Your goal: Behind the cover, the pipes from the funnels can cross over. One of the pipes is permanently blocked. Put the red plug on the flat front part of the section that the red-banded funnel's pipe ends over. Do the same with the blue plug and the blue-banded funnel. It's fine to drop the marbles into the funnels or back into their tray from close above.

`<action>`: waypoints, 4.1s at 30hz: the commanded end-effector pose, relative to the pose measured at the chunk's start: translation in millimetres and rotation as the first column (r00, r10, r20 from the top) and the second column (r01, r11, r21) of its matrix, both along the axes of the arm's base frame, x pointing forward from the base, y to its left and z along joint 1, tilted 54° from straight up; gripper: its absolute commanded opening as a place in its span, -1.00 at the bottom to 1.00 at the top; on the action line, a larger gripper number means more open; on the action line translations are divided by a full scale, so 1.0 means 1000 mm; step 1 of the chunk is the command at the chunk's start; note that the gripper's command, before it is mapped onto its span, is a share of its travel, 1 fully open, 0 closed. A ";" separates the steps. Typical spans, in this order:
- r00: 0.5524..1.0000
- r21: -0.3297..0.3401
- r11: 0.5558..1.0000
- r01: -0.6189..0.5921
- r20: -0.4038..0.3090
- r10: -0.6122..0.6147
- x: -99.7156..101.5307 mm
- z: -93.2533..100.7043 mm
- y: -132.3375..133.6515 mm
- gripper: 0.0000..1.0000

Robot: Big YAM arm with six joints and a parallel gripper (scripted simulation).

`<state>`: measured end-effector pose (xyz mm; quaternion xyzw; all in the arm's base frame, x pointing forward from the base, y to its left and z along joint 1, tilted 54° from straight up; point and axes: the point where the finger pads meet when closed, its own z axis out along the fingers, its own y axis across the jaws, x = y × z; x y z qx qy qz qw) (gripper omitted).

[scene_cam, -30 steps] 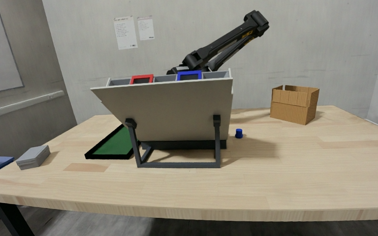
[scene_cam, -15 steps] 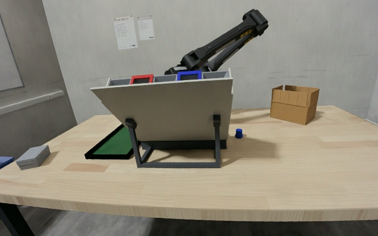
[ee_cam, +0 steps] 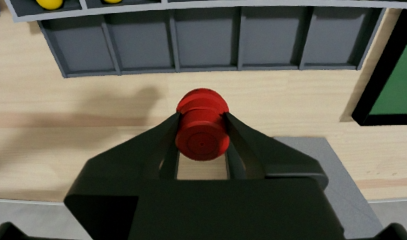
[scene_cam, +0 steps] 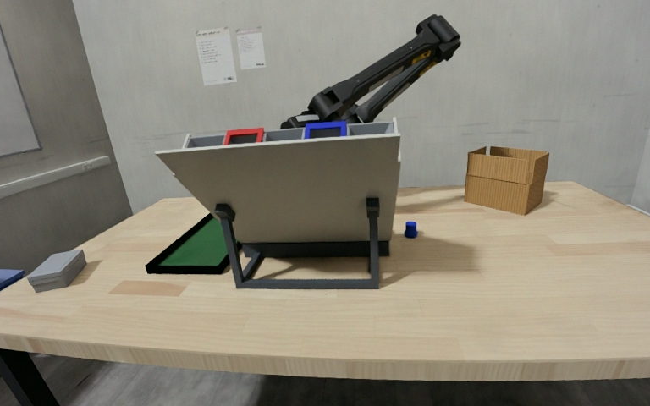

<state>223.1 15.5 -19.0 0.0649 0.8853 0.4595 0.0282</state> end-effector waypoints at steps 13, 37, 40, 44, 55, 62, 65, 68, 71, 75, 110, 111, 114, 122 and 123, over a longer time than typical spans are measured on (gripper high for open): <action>1.000 -0.010 1.000 0.007 0.019 -0.006 0.016 0.002 -0.013 -1.00; 0.998 -0.031 0.999 0.011 0.065 -0.008 0.016 0.001 -0.015 -1.00; 0.998 -0.028 1.000 0.008 0.057 -0.007 0.017 0.002 -0.015 -1.00; 0.999 -0.023 1.000 0.006 0.045 -0.005 0.018 0.002 -0.016 -1.00; 1.000 -0.014 1.000 0.001 0.026 0.000 0.020 0.002 -0.019 -1.00; 1.000 -0.011 1.000 -0.001 0.020 0.002 0.022 0.002 -0.020 -1.00; 1.000 -0.010 1.000 -0.002 0.018 0.002 0.023 0.002 -0.021 -1.00; 1.000 -0.009 1.000 -0.003 0.016 0.003 0.024 0.002 -0.021 -1.00; 1.000 -0.012 1.000 -0.001 0.023 0.001 0.025 -0.006 -0.010 -1.00; 0.999 -0.019 1.000 0.003 0.038 -0.002 0.027 -0.022 0.013 -1.00; 0.998 -0.029 0.999 0.014 0.069 -0.012 0.032 -0.062 0.073 -1.00; 0.998 -0.029 0.999 0.014 0.069 -0.012 0.032 -0.063 0.074 -1.00; 0.998 -0.029 0.999 0.014 0.069 -0.012 0.032 -0.065 0.077 -1.00; 0.997 -0.029 0.999 0.014 0.072 -0.012 0.032 -0.068 0.082 -1.00; 0.997 -0.029 0.999 0.014 0.073 -0.011 0.032 -0.068 0.082 -1.00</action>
